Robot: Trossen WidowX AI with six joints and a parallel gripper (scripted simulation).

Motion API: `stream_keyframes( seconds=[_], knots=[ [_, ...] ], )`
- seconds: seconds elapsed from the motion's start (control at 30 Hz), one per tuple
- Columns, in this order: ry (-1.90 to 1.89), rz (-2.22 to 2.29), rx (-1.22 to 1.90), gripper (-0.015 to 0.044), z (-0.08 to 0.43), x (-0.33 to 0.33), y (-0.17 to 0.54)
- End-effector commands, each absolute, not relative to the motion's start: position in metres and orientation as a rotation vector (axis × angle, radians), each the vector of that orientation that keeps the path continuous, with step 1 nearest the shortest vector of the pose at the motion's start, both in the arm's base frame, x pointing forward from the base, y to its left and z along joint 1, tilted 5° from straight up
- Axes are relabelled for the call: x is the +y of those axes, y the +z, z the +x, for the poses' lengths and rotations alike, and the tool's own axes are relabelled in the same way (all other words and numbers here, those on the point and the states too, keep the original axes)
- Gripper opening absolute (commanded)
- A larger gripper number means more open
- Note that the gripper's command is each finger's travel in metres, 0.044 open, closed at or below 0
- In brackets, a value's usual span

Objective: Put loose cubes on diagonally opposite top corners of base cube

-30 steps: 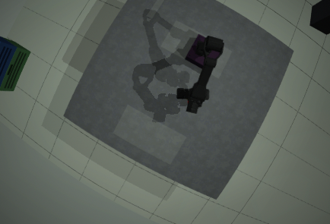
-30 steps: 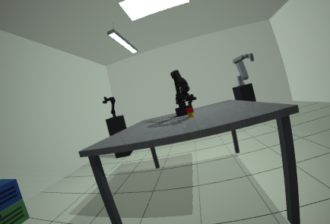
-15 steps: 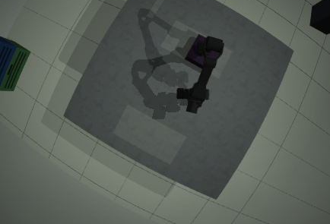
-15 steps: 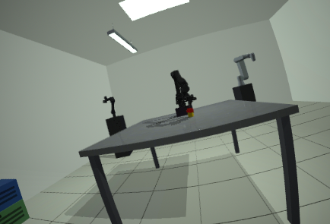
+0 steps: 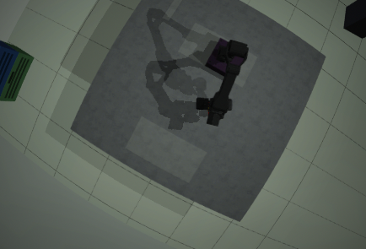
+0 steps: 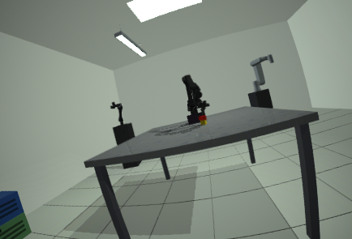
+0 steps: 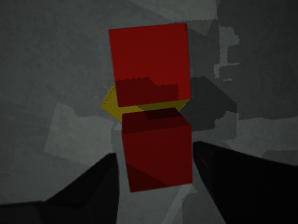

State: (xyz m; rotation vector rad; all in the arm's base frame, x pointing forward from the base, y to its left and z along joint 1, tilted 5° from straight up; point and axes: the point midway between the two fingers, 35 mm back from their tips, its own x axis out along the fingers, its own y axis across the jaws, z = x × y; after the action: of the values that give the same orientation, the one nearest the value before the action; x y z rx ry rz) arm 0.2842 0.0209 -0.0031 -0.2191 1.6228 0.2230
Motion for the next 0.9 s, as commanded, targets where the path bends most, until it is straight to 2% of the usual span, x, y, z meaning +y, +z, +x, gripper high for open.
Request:
stream_keyframes(
  seconds=[0.0, 0.87],
  knots=[
    [0.222, -0.219, 1.61, 0.0205, 0.287, 0.021, 0.005],
    [0.222, -0.219, 1.609, 0.0205, 0.289, 0.021, 0.033]
  ],
)
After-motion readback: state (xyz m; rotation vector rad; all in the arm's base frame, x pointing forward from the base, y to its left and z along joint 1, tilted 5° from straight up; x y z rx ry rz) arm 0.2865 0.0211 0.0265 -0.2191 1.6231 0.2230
